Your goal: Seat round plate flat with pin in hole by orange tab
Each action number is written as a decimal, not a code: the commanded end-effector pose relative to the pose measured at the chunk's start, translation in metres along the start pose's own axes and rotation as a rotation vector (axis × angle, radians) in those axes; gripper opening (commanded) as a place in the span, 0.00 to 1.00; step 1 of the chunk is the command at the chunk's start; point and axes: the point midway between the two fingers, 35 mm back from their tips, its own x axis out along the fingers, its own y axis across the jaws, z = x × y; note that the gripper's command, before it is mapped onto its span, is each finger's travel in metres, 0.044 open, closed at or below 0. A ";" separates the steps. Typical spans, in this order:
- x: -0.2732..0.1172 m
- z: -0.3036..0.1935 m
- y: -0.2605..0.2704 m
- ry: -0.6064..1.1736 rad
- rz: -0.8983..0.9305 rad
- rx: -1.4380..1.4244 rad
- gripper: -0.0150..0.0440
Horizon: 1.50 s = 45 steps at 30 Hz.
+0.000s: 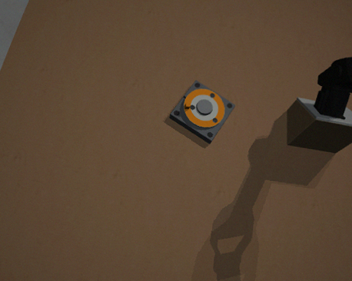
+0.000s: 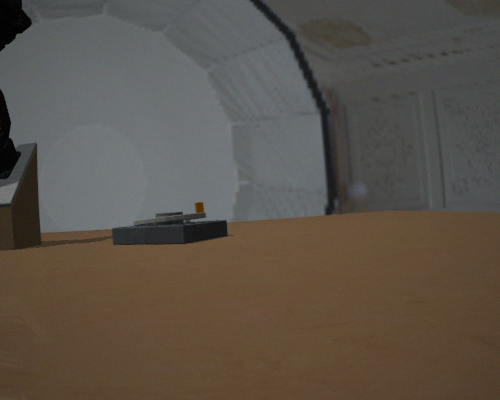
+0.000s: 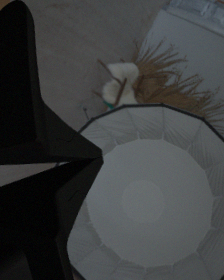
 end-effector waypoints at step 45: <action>-0.623 -0.426 0.107 1.423 -1.464 2.035 0.25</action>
